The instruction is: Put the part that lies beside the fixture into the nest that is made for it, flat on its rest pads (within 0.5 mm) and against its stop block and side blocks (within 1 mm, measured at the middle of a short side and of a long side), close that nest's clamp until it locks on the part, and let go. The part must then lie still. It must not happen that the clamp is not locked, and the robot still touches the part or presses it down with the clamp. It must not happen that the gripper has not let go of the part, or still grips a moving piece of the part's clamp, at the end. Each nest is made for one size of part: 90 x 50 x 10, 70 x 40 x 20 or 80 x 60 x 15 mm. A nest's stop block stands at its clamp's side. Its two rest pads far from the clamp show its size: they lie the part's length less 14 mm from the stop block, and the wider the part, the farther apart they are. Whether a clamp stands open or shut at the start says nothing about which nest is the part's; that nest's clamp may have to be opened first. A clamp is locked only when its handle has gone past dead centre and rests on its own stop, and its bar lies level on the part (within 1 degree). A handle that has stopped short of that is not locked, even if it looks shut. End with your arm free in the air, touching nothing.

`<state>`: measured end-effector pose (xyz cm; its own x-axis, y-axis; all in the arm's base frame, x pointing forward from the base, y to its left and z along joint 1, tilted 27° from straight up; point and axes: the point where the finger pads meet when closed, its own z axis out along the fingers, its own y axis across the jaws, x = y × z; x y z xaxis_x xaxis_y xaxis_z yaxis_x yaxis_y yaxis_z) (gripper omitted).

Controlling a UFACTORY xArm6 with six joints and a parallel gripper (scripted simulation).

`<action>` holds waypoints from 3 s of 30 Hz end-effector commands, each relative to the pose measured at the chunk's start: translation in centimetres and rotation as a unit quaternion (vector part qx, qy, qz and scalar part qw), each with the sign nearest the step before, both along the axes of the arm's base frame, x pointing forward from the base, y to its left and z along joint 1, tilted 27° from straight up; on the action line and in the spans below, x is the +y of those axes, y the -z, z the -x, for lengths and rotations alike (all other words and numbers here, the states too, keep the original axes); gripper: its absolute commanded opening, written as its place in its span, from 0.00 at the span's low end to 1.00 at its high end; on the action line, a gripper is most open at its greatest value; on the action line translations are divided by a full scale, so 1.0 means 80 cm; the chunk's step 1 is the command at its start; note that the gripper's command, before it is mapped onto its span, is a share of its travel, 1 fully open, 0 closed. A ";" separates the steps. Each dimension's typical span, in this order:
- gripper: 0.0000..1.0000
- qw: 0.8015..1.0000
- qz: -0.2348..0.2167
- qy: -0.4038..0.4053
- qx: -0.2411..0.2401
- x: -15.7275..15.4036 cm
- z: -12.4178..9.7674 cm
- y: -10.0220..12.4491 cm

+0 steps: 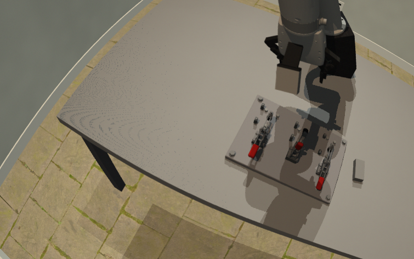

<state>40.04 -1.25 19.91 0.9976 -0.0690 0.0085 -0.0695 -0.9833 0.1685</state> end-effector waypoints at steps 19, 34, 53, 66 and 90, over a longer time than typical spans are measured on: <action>1.00 0.989 0.128 0.002 -0.074 0.021 0.007 0.127; 1.00 0.988 0.132 -0.006 -0.085 0.031 0.014 0.144; 0.00 0.988 0.132 -0.006 -0.085 0.031 0.014 0.144; 0.00 0.988 0.132 -0.006 -0.085 0.031 0.014 0.144; 0.47 0.988 0.132 -0.006 -0.085 0.031 0.014 0.144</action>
